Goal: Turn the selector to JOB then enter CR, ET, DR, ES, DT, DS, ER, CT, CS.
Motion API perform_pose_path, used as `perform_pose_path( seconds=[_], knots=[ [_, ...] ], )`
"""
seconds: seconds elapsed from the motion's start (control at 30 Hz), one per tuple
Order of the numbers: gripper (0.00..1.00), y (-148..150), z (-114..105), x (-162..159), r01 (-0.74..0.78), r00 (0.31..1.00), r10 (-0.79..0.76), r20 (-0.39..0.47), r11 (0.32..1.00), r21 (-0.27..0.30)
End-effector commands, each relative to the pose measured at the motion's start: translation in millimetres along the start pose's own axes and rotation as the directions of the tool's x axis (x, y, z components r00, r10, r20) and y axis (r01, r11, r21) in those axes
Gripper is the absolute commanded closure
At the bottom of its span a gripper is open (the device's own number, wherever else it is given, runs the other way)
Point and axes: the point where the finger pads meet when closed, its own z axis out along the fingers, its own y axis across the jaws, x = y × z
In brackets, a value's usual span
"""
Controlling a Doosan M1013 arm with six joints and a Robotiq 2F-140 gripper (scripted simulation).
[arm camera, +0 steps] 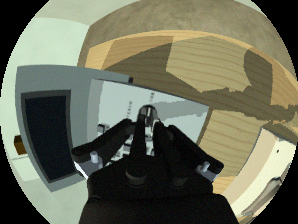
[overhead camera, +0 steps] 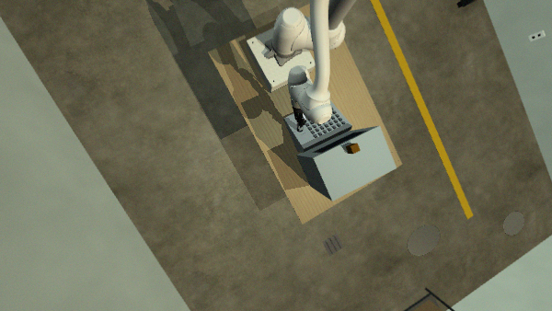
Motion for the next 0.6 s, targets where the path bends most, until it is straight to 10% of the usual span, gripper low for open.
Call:
perform_pose_path(
  seconds=[0.0,0.57],
  knots=[
    [1.00,0.0,0.0,0.1,-0.046,0.999,0.046,0.000,0.999,0.000],
    [1.00,0.0,0.0,0.1,-0.126,0.992,0.126,0.000,0.992,0.000]
  ],
)
